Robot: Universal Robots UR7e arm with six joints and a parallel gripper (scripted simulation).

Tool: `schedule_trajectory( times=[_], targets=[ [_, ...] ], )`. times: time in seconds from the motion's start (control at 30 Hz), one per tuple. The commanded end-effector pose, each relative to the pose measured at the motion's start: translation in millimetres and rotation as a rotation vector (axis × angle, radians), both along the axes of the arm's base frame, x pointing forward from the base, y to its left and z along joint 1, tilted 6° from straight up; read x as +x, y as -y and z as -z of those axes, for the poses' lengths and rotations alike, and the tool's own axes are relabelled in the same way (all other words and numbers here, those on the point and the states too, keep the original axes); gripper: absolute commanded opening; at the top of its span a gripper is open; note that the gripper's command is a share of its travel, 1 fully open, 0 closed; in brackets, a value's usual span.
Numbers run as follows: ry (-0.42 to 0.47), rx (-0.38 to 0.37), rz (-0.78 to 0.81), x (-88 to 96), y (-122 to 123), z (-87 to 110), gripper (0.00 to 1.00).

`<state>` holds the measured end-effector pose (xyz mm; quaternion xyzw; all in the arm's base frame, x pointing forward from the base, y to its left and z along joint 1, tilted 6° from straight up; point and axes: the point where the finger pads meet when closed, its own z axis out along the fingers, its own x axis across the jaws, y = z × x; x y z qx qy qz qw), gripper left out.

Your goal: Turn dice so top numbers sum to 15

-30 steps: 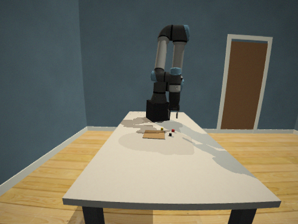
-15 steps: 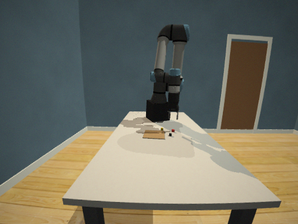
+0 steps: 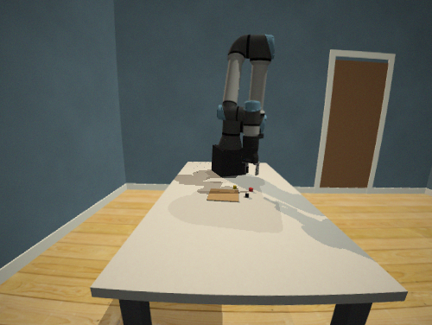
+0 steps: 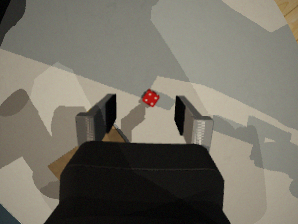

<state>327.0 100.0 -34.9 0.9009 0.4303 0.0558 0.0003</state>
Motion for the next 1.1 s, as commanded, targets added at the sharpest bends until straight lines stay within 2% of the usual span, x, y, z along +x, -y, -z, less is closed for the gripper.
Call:
schedule_trajectory(
  times=[0.0,0.4,1.07],
  targets=[
    [-0.009,0.009,0.148,1.1,-1.1,3.3,1.00],
    [-0.020,0.034,0.399,7.3,-1.2,7.0,1.00],
    [-0.026,0.048,0.536,11.0,-0.7,9.0,1.00]
  ],
)
